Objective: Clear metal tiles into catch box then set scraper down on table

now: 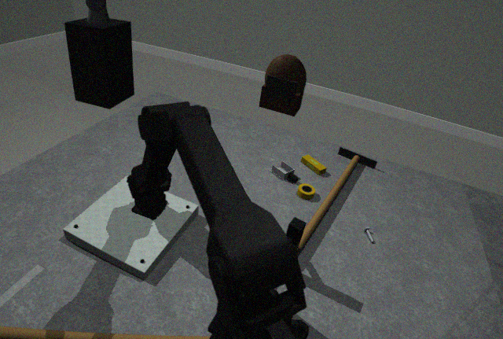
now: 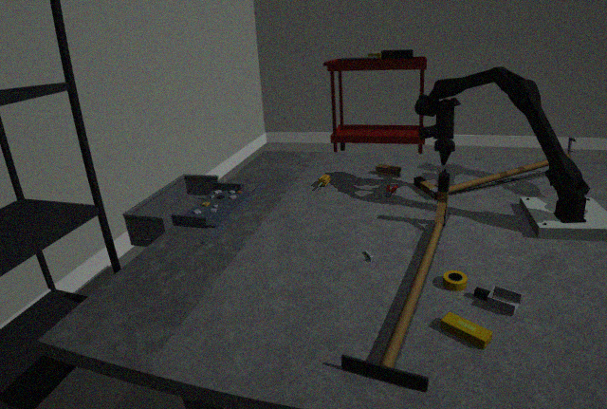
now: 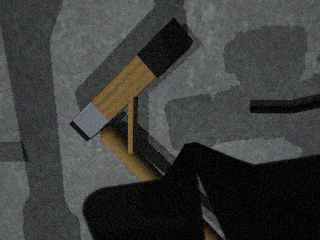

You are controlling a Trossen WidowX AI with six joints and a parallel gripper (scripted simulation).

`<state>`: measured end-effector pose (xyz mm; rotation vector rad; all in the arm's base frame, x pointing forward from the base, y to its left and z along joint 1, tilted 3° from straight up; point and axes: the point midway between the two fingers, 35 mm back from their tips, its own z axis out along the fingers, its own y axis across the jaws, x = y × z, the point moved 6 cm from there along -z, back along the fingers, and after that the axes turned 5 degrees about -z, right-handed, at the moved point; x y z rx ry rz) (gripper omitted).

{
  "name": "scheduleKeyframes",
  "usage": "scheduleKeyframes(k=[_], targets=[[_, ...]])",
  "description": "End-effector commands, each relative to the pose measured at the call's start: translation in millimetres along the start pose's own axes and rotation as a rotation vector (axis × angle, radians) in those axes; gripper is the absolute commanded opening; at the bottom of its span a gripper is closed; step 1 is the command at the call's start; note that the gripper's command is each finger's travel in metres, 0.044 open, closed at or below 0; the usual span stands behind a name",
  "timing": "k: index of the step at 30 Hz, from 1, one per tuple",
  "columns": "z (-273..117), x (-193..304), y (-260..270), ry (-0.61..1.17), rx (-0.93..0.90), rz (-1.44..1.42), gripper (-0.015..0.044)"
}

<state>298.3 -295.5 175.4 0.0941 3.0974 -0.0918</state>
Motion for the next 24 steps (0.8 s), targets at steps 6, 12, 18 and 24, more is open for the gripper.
scheduleKeyframes(k=[6, 12, 18, 24], targets=[[-25, -2, -1, -0.007, 0.007, 0.001, 0.0], [-42, -2, -1, -0.007, 0.007, 0.001, 0.0], [-57, 0, 0, -0.007, 0.006, 0.001, 0.0], [-58, -7, 8, -0.009, 0.009, -0.026, 0.0]])
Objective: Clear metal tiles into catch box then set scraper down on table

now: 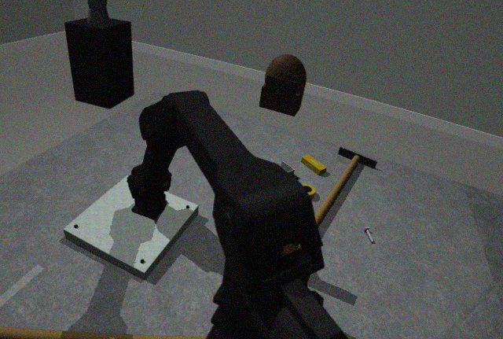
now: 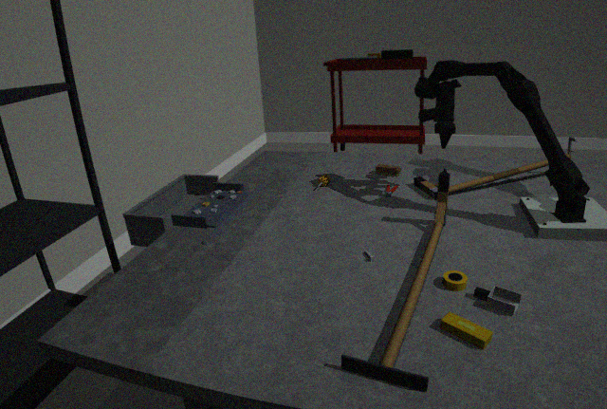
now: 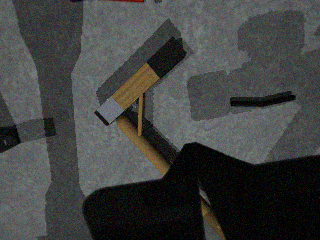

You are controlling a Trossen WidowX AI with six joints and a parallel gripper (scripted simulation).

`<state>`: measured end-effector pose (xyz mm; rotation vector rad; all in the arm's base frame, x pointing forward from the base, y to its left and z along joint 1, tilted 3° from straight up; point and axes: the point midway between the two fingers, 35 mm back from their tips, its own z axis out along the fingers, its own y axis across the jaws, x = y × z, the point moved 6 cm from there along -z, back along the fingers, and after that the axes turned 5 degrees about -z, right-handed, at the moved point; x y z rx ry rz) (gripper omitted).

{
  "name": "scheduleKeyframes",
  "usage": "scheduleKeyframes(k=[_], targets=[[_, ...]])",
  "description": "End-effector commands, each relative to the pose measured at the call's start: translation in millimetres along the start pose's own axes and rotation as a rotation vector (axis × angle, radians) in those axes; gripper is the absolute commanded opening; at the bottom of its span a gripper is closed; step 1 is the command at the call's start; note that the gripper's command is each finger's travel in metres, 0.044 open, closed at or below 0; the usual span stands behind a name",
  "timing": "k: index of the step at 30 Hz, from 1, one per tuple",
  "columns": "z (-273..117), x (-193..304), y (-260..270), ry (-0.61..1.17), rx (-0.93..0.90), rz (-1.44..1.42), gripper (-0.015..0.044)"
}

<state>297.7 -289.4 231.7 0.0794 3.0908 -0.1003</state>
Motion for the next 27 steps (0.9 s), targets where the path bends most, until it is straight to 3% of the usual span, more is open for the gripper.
scheduleKeyframes(k=[1, 27], targets=[[-2, -9, 9, -0.003, 0.004, -0.028, 0.0], [-8, -74, 116, -0.032, 0.028, -0.348, 0.0]])
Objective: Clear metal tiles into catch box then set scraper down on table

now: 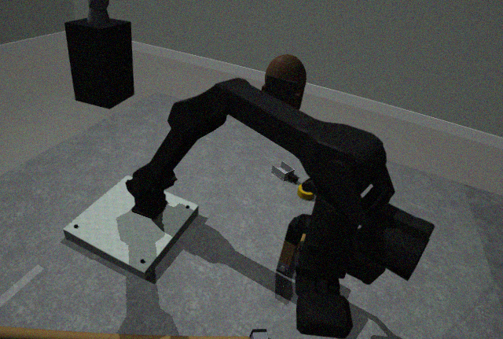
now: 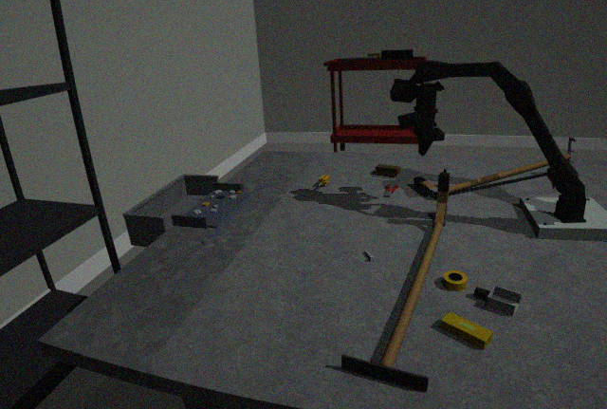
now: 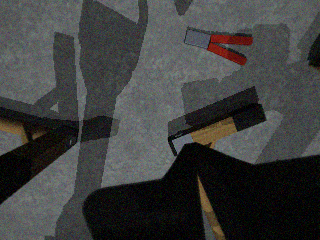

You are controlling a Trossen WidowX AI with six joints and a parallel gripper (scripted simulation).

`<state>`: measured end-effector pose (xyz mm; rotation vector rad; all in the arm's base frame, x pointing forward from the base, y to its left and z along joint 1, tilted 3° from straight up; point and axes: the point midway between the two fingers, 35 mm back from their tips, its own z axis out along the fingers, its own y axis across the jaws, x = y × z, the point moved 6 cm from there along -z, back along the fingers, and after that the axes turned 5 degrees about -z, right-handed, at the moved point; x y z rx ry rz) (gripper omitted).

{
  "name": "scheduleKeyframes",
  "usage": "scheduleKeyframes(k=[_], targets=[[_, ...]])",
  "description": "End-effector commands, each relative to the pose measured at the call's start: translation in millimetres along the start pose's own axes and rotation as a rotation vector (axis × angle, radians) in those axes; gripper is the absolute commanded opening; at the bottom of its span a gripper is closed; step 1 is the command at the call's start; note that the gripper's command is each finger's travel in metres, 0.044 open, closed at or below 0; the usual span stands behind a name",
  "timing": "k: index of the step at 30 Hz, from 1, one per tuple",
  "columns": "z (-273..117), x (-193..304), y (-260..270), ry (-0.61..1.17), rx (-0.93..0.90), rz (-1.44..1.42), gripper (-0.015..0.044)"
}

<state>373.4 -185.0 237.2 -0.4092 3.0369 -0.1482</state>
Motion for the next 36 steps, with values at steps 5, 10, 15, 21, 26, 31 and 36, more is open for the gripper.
scheduleKeyframes(k=[5, 10, 15, 21, 26, 31, 36], targets=[[0, -21, 27, 0.002, -0.004, -0.093, 0.0], [-2, -36, 49, 0.0, -0.01, -0.156, 0.0], [-3, -49, 71, -0.003, -0.016, -0.219, 0.0], [-5, -64, 98, -0.006, -0.023, -0.295, 0.0], [-7, -74, 122, -0.008, -0.028, -0.358, 0.0], [-9, -83, 146, -0.011, -0.033, -0.422, 0.0], [-11, -90, 171, -0.013, -0.038, -0.485, 0.0]])
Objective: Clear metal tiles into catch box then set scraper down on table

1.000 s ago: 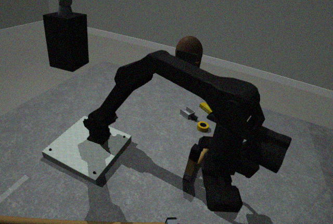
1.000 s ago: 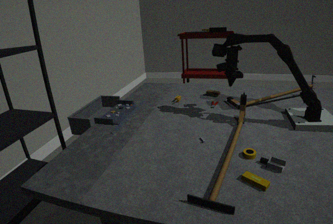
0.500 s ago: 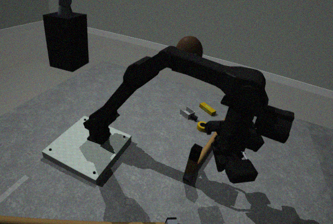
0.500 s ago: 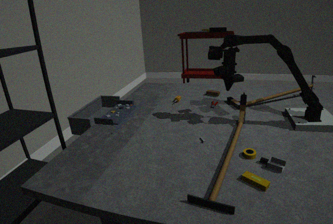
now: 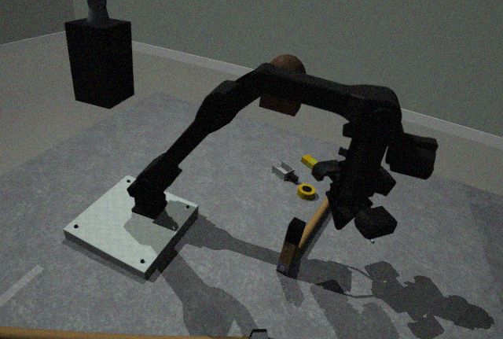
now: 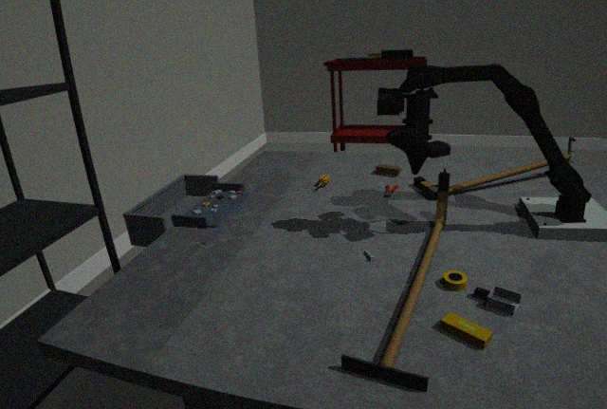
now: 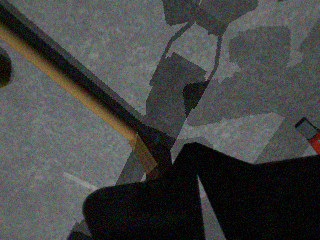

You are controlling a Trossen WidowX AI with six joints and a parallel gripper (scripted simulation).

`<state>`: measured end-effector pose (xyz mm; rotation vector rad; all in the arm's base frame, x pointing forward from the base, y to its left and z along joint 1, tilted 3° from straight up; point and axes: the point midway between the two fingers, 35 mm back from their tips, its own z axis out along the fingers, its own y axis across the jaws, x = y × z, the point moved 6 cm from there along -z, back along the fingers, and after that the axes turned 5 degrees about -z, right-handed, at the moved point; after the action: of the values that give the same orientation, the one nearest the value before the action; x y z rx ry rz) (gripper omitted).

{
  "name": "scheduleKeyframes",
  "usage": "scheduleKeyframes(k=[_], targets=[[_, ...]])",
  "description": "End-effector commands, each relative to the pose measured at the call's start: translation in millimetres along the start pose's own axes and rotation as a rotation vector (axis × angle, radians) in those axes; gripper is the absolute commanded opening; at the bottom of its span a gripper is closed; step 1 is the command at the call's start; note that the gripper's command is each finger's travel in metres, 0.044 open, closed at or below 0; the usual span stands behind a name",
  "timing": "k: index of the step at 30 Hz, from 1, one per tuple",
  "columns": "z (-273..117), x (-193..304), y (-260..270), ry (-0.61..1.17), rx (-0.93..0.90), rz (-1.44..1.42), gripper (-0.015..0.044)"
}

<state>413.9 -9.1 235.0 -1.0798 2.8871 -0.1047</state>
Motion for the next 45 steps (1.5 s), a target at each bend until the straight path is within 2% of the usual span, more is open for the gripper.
scheduleKeyframes(k=[1, 24, 45], targets=[[-1, -12, 13, 0.001, 0.002, -0.051, 0.0], [-8, -73, 114, -0.005, -0.017, -0.343, 0.0], [-15, -101, 216, -0.007, -0.03, -0.605, 0.0]])
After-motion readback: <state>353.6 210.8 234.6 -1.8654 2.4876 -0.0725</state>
